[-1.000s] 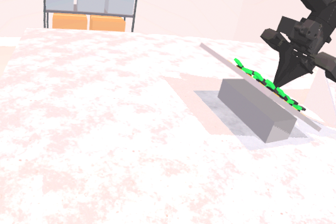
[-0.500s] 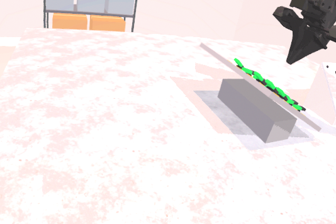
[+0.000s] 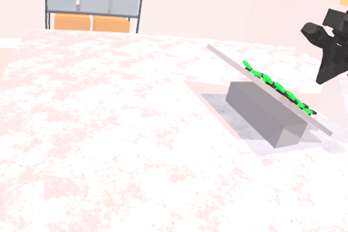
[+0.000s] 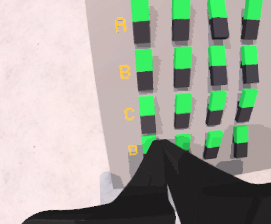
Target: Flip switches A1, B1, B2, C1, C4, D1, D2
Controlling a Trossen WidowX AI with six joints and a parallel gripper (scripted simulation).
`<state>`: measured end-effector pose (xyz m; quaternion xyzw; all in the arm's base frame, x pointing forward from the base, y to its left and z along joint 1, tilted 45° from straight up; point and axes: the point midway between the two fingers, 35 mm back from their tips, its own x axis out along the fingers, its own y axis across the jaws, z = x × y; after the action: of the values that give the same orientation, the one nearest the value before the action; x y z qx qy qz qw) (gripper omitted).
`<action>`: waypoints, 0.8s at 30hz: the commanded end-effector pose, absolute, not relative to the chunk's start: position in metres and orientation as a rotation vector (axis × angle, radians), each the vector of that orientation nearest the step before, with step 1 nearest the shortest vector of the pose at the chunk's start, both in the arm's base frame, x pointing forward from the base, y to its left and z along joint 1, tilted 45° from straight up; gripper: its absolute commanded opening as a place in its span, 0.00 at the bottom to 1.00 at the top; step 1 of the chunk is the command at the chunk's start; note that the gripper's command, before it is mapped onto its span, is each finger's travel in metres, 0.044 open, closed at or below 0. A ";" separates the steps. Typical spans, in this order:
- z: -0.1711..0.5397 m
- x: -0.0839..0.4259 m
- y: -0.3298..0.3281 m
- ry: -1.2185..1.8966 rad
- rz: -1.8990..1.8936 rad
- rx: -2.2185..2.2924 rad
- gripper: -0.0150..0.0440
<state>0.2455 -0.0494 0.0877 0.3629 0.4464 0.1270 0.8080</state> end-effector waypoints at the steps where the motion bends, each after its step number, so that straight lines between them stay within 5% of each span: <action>1: 0.076 0.252 -0.035 0.948 0.273 0.781 0.25; 24: 0.060 0.266 -0.021 0.945 0.273 0.781 0.25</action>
<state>0.2667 -0.0210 0.0638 0.3628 0.4382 0.1311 0.8119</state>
